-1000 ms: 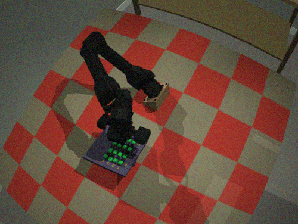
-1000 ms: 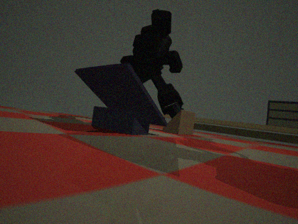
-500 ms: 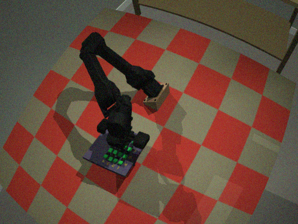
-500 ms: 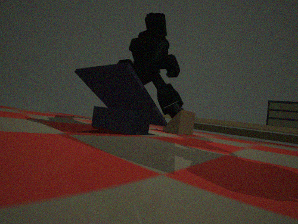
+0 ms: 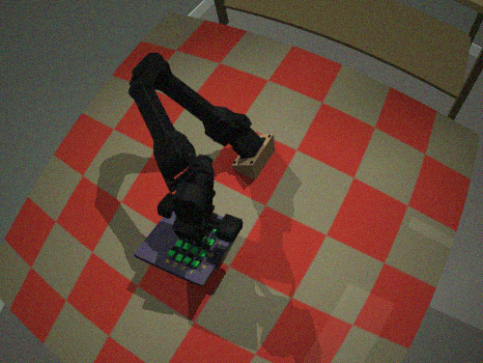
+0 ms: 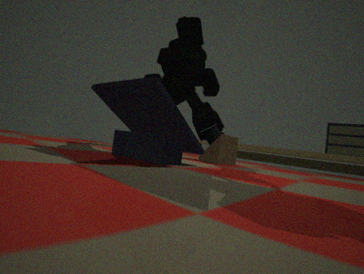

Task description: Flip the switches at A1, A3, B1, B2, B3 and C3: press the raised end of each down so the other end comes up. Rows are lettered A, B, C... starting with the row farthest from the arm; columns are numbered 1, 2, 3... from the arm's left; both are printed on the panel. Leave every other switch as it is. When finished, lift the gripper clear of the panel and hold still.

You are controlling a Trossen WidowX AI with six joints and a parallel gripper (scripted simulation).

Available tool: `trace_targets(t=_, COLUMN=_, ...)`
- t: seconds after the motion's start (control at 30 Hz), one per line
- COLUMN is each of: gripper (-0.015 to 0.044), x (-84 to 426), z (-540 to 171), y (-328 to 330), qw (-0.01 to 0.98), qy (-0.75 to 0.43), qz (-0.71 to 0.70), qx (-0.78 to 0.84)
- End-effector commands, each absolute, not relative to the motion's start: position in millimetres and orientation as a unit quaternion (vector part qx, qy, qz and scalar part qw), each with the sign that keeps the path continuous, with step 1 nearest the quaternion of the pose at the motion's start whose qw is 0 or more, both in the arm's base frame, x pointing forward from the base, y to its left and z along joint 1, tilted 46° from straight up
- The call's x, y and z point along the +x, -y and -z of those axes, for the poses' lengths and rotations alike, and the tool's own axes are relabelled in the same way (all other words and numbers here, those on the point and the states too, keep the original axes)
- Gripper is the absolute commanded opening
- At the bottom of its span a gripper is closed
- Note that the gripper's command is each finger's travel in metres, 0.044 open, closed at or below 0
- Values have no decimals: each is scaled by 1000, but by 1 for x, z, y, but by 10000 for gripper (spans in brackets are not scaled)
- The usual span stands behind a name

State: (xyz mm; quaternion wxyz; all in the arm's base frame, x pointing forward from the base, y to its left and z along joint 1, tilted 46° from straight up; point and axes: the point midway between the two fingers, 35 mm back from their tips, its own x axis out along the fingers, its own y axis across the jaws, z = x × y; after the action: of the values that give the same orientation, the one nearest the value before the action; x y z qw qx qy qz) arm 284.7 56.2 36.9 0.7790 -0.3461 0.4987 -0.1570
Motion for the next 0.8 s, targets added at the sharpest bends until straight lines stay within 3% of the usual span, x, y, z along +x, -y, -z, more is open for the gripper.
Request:
trace_targets(t=0.0, gripper=0, x=285, z=-37, y=-56, qw=779, qy=-498, qz=156, qx=-348)
trace_targets(t=0.77, gripper=0, x=286, z=-35, y=-54, qw=779, qy=-498, qz=156, qx=-348)
